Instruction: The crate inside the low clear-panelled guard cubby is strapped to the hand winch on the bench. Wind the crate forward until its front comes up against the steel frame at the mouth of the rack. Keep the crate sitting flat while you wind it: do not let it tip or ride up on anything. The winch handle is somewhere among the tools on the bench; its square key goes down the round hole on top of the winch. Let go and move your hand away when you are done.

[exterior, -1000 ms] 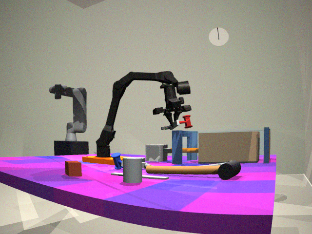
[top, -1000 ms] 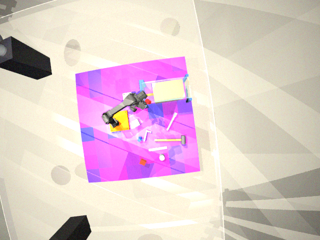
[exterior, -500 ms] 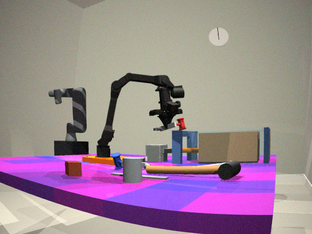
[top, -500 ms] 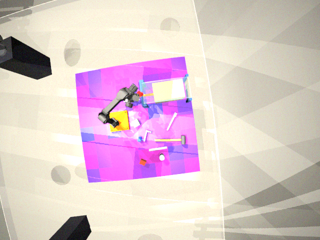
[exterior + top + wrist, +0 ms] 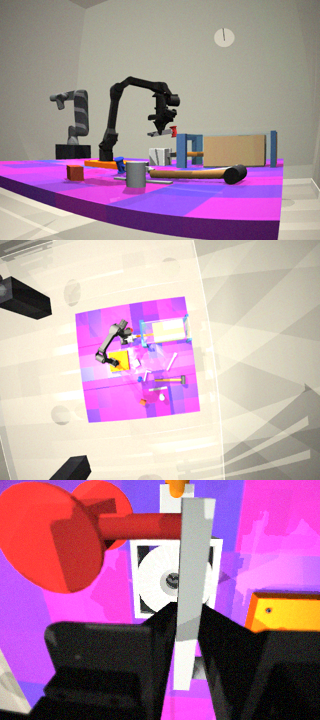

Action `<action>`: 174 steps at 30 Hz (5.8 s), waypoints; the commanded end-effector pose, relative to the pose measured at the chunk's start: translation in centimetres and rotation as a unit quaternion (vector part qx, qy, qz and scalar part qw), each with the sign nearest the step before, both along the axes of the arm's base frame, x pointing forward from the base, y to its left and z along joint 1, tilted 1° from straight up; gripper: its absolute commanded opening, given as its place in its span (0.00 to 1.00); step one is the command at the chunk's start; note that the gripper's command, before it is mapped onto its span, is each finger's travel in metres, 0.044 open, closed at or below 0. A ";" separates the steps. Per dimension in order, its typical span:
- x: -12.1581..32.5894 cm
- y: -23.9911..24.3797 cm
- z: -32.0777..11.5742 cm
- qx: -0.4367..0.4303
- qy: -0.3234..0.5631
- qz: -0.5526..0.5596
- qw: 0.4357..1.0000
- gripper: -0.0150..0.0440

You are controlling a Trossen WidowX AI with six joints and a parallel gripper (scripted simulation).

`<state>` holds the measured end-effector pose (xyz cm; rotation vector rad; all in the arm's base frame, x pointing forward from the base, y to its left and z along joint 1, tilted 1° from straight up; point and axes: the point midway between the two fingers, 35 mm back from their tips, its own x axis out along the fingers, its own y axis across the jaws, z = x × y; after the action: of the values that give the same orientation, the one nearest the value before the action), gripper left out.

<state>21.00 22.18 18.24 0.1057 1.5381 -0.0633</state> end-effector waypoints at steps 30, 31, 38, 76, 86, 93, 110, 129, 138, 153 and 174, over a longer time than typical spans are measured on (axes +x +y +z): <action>-0.9 0.4 -0.2 0.203 -0.009 0.031 0.979 0.25; -0.9 0.4 -0.2 0.207 -0.009 0.032 0.978 0.25; -0.9 0.4 -0.2 0.264 -0.012 0.033 0.964 0.25; -0.9 0.3 -0.3 0.545 -0.028 0.041 0.837 0.25; -0.9 0.3 -0.3 0.611 -0.031 0.042 0.790 0.25; -0.9 0.3 -0.3 0.652 -0.033 0.042 0.756 0.25; -0.8 0.3 -0.6 0.692 -0.035 0.040 0.720 0.25; 4.2 -2.4 -1.8 0.690 -0.036 0.042 0.721 0.25; 4.4 -1.9 -2.3 0.695 -0.050 0.051 0.716 0.25; 4.3 -2.0 -3.8 0.695 -0.050 0.051 0.716 0.25; 4.3 -2.2 -4.8 0.695 -0.050 0.051 0.716 0.25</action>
<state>25.34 20.17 13.39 1.1951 1.1619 1.2033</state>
